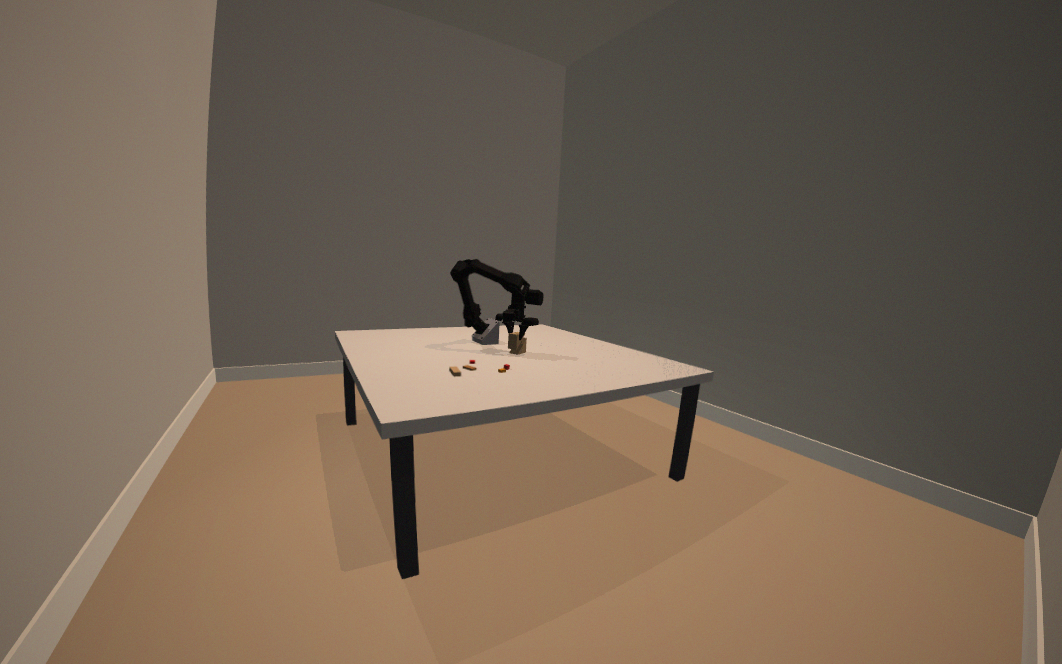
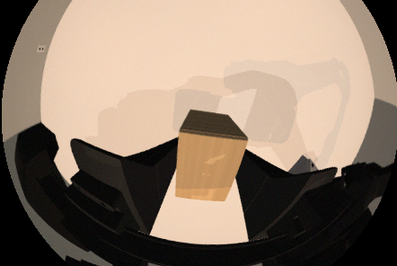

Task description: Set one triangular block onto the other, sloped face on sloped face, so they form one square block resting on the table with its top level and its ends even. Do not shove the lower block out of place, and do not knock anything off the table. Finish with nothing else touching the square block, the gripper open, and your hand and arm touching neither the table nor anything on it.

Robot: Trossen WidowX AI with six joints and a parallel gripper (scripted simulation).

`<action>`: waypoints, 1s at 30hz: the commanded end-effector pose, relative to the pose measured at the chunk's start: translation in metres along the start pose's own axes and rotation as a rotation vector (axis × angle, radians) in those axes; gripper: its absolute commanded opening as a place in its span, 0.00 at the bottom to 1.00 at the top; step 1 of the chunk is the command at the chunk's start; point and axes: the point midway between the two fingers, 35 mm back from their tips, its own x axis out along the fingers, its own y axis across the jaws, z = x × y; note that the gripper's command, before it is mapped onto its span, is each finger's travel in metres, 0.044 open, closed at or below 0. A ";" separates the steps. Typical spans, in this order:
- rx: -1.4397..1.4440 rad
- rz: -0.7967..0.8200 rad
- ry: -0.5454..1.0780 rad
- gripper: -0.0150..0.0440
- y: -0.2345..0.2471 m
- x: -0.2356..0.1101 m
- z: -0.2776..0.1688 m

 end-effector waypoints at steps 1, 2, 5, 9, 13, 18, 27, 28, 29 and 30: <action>0.003 0.002 -0.004 0.25 0.000 0.002 0.000; 0.003 0.002 -0.004 0.25 0.000 0.003 -0.001; 0.003 0.002 -0.004 0.25 0.000 0.004 -0.001; 0.004 0.002 -0.004 0.25 0.001 0.007 -0.003; 0.004 0.003 -0.004 0.25 0.001 0.009 -0.004; 0.004 0.003 -0.005 0.25 0.001 0.012 -0.005; 0.004 0.002 -0.005 0.25 0.001 0.018 -0.007; 0.004 0.002 -0.005 0.25 0.001 0.018 -0.008; 0.004 0.002 -0.005 0.25 0.001 0.019 -0.008; 0.004 0.002 -0.005 0.25 0.001 0.019 -0.008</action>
